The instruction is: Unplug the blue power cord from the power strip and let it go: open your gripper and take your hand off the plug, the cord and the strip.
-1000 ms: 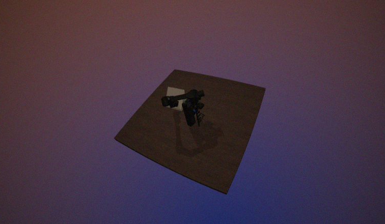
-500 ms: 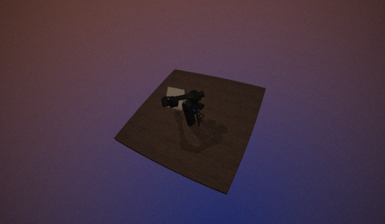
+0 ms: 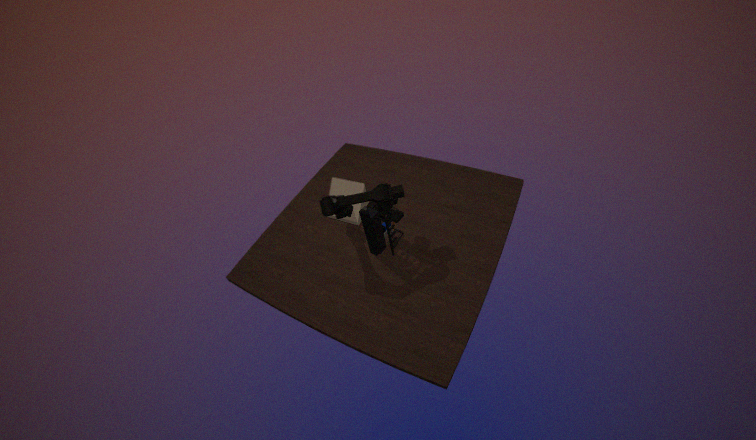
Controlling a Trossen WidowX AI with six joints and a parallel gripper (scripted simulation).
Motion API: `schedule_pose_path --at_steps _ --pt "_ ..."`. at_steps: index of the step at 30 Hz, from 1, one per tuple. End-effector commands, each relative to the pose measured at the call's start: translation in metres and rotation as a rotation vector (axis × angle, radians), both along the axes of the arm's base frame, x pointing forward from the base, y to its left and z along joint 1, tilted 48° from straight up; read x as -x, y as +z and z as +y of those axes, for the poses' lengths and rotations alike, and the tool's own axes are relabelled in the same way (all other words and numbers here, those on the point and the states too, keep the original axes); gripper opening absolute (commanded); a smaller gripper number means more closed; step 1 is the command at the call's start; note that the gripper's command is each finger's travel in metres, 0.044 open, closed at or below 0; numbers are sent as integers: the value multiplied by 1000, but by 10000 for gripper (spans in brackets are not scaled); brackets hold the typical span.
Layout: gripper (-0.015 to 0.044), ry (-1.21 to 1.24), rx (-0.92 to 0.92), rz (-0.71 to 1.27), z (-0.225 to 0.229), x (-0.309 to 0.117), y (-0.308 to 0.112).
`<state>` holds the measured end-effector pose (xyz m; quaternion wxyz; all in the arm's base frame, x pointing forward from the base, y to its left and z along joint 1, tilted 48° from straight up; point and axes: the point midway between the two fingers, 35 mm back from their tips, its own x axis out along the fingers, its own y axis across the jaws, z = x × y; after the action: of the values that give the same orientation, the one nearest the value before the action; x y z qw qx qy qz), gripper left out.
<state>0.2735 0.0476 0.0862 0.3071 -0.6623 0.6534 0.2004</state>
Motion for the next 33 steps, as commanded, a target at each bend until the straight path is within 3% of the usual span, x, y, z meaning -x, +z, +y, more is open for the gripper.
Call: schedule_pose_path --at_steps 1,33 --pt "0 5 -25 -5 13 -4 -9" --pt "0 10 -23 -3 53 -8 -41"
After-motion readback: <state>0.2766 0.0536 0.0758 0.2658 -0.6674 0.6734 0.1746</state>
